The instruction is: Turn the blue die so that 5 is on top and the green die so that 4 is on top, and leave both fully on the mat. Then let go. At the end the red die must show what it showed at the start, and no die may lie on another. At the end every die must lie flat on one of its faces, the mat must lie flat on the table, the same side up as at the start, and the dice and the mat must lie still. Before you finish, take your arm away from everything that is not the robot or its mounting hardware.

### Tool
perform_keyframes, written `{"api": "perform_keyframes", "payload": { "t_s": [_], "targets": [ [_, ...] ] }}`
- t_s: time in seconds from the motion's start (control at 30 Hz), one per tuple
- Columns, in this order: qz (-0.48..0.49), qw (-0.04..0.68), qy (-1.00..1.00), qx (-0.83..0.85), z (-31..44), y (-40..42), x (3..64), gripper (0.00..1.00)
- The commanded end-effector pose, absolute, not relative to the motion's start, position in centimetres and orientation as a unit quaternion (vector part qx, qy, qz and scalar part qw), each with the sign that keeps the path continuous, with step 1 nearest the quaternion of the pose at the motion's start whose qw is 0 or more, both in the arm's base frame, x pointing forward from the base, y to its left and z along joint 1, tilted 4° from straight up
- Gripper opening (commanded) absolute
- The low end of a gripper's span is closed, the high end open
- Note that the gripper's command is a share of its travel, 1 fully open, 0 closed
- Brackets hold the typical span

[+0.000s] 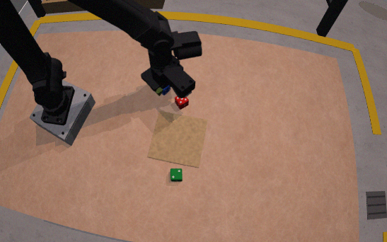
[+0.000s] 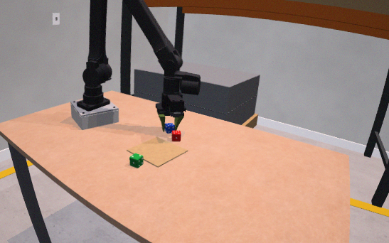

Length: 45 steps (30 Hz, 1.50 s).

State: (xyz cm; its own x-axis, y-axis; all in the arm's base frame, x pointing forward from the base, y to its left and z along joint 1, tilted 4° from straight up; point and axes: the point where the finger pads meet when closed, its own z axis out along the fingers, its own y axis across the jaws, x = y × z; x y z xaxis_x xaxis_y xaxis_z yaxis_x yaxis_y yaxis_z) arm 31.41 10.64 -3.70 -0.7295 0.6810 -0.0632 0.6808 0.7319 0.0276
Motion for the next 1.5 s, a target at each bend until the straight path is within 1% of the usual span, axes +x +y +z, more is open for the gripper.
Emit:
{"api": "perform_keyframes", "payload": {
  "t_s": [0.0,0.83,0.87,1.47],
  "targets": [
    [0.005,0.041,0.929,0.368,-3.86,10.29,32.19,0.45],
    [0.005,0.041,0.929,0.368,-3.86,10.29,32.19,0.45],
    [0.005,0.041,0.929,0.368,-3.86,10.29,32.19,0.26],
    [0.005,0.041,0.929,0.368,-3.86,10.29,32.19,0.26]
  ]
}}
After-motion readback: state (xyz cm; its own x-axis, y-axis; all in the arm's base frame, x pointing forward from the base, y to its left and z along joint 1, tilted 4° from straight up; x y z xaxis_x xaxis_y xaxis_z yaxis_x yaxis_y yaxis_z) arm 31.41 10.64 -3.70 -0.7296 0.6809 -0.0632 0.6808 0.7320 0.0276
